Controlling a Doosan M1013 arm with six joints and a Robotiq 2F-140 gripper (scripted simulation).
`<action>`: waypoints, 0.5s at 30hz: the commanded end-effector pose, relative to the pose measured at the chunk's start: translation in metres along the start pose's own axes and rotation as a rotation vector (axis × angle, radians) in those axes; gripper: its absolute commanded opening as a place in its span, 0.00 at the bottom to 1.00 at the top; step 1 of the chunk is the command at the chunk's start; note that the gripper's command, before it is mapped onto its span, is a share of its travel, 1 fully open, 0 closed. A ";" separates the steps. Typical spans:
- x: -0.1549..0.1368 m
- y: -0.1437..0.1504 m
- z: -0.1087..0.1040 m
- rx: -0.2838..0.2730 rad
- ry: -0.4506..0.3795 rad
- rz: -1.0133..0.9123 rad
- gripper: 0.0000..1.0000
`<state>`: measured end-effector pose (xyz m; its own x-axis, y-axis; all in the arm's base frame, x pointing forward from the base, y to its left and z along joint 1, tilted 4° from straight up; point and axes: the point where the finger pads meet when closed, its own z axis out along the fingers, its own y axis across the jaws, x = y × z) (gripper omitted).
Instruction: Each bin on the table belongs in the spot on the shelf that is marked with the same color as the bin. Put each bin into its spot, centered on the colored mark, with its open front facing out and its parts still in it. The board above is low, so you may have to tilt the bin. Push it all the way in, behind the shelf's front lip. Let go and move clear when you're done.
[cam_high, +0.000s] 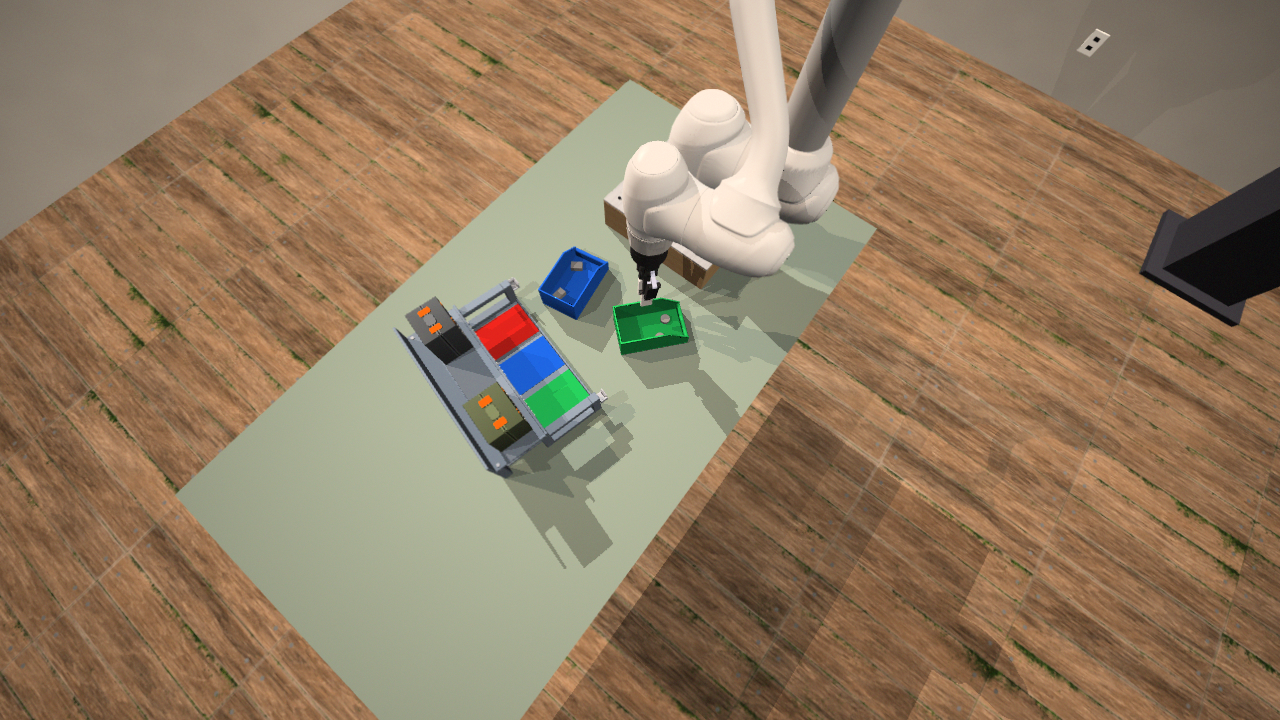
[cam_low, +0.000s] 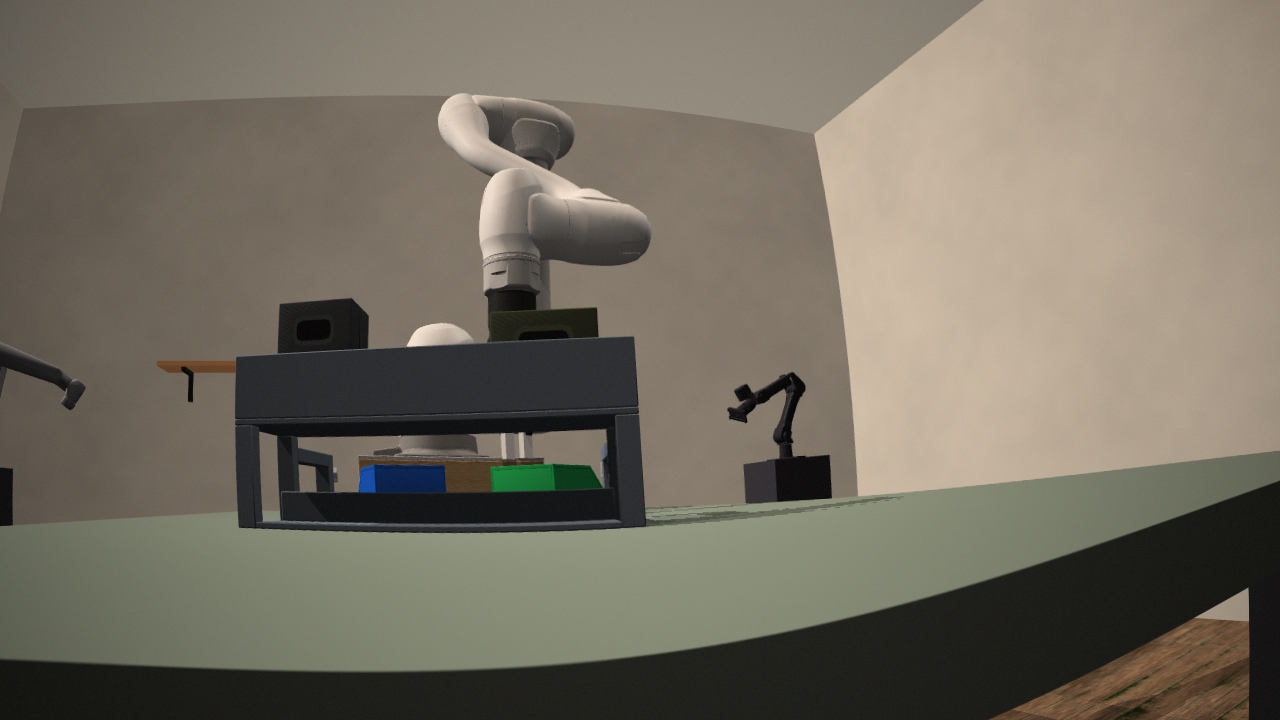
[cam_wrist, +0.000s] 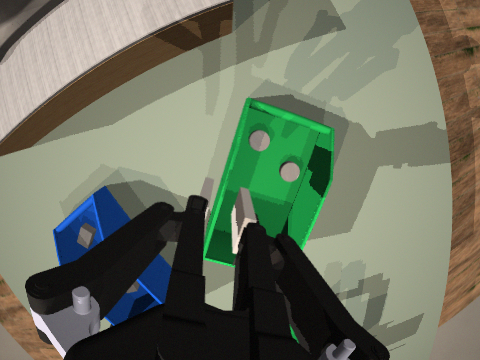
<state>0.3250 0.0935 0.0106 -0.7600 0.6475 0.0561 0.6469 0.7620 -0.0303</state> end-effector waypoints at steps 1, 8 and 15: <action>0.004 -0.003 0.004 0.003 0.006 -0.006 0.24; 0.004 -0.003 0.004 0.003 0.007 -0.006 0.24; 0.005 -0.003 0.005 0.004 0.009 -0.004 0.24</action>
